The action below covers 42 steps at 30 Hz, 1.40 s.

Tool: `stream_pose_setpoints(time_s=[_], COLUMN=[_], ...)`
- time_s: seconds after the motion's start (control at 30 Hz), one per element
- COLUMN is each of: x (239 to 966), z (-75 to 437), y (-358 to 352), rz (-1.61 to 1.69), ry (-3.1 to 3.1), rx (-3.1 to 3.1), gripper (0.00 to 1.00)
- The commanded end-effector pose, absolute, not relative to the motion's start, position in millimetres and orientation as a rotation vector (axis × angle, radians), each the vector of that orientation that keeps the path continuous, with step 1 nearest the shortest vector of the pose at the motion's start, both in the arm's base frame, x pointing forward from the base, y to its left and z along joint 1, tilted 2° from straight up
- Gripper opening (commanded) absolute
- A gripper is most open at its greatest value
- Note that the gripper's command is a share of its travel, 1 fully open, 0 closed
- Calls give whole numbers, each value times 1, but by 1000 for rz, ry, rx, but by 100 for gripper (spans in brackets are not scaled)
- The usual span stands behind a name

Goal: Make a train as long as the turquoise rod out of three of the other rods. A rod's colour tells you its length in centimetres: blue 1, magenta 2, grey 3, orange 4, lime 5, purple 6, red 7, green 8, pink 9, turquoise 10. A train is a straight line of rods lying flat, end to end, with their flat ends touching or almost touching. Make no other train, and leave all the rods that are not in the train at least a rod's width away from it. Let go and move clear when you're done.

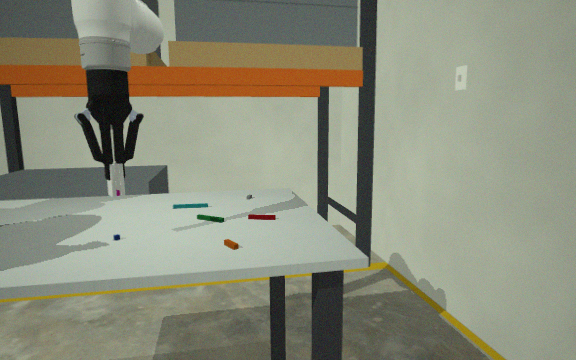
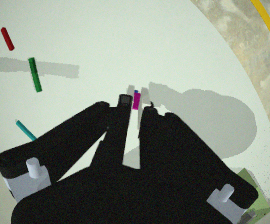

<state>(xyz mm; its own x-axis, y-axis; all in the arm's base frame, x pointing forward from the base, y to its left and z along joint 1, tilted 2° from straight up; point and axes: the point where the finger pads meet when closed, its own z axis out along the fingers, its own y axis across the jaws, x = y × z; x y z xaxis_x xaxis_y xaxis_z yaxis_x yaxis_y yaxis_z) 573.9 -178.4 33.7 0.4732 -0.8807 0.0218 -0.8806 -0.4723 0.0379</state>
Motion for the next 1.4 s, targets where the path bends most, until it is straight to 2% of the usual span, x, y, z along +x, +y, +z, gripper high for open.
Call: stream_pose_setpoints(time_s=[0.0, 0.33, 1.03, 1.37], x=[574, 574, 572, 572], z=[34, 24, -48, -54], y=[-178, -179, -182, -182], rz=[-1, -1, -1, -1], ry=[-1590, -1590, -1590, -1590], rx=[2659, 2659, 2659, 2659], gripper=[12, 12, 12, 12])
